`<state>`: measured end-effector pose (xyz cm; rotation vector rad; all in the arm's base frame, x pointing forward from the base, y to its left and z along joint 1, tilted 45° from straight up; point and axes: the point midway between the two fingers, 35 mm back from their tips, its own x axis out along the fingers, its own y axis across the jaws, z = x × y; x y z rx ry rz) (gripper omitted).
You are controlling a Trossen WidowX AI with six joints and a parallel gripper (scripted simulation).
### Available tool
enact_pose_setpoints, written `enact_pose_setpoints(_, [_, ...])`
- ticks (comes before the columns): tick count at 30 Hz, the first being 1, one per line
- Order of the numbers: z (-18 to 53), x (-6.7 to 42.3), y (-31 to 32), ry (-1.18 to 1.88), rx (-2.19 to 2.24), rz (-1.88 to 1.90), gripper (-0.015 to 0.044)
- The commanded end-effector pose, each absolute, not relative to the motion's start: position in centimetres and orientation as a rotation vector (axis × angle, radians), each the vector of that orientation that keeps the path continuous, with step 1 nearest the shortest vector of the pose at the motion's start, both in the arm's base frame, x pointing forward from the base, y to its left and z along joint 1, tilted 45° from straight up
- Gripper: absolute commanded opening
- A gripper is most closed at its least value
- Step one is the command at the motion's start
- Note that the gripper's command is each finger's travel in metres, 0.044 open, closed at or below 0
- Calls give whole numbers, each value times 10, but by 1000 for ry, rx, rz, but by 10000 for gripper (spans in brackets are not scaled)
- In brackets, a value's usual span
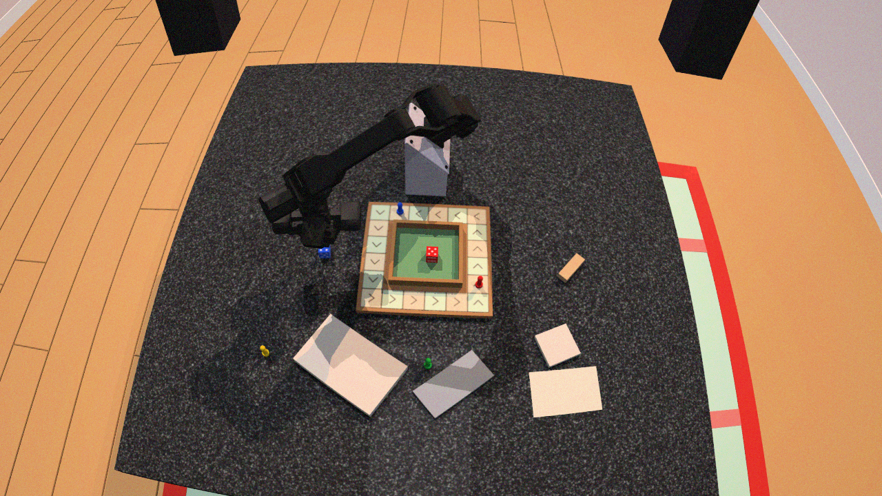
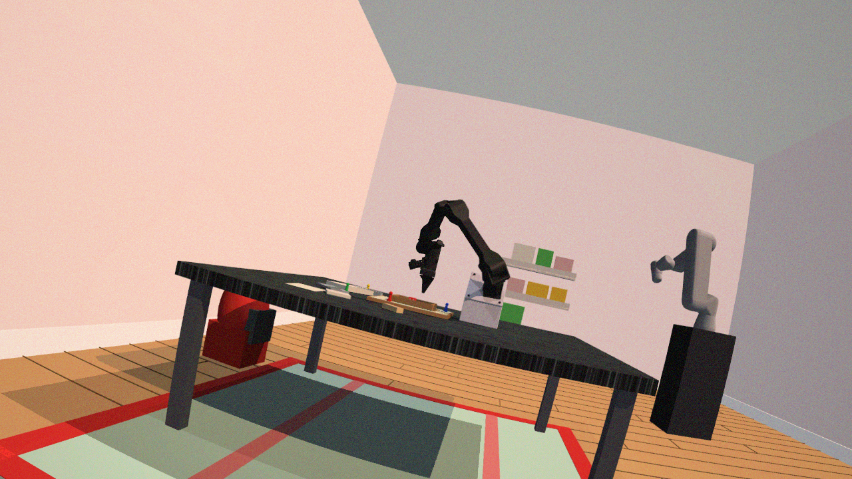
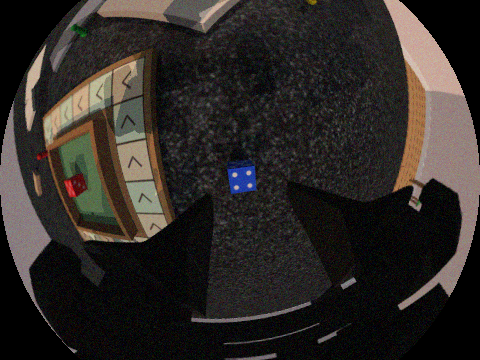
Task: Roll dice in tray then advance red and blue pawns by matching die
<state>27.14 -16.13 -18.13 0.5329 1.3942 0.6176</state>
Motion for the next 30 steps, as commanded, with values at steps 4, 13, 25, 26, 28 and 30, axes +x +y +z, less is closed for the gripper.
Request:
enact_pose_setpoints(4, [-192,269,-148,1404,551,629,275])
enact_pose_setpoints(13, [-199,270,-142,1404,551,630,275])
enact_pose_setpoints(25, [-213,271,-129,1403,552,630,275])
enact_pose_setpoints(26, [-214,271,-128,1403,552,630,275])
enact_pose_setpoints(28, [-215,271,-126,1403,552,631,275])
enact_pose_setpoints(30, [-215,271,-126,1403,552,631,275])
